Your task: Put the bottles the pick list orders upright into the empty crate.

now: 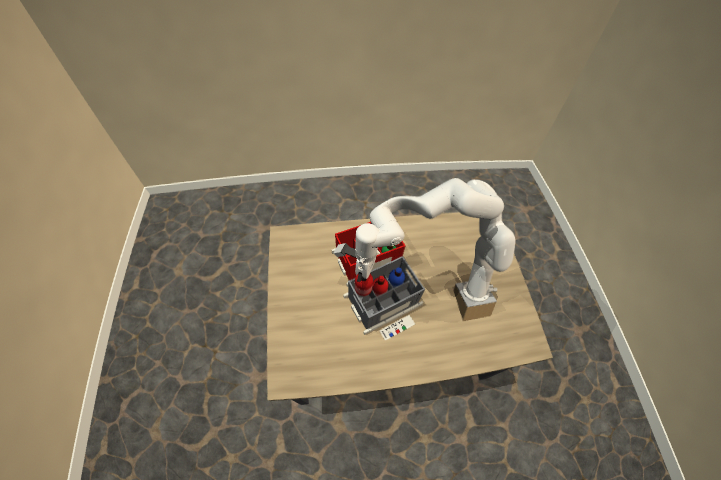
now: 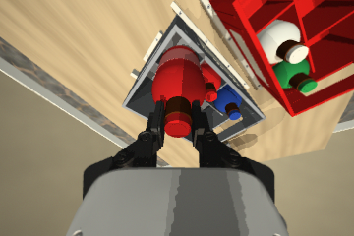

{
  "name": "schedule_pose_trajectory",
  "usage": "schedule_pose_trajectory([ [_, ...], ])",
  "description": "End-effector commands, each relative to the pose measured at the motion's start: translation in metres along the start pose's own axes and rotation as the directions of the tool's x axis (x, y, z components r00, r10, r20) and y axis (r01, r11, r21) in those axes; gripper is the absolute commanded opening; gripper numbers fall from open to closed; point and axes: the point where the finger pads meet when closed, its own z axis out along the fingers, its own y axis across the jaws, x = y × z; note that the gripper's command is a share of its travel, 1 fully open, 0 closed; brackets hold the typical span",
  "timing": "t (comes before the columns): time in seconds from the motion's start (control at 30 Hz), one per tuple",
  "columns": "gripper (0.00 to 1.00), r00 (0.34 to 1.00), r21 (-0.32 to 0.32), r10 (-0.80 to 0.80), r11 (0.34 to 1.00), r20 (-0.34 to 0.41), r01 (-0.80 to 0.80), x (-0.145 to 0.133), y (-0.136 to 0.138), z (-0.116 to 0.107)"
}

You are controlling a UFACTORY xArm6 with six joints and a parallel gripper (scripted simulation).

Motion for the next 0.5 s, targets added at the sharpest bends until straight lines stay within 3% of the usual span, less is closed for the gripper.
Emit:
schedule_pose_trajectory([
  [0.0,0.00,1.000,0.004,0.001,1.000,-0.005,-0.001,0.001,0.000,0.001],
  [0.47,0.00,1.000,0.004,0.001,1.000,-0.005,-0.001,0.001,0.000,0.013],
])
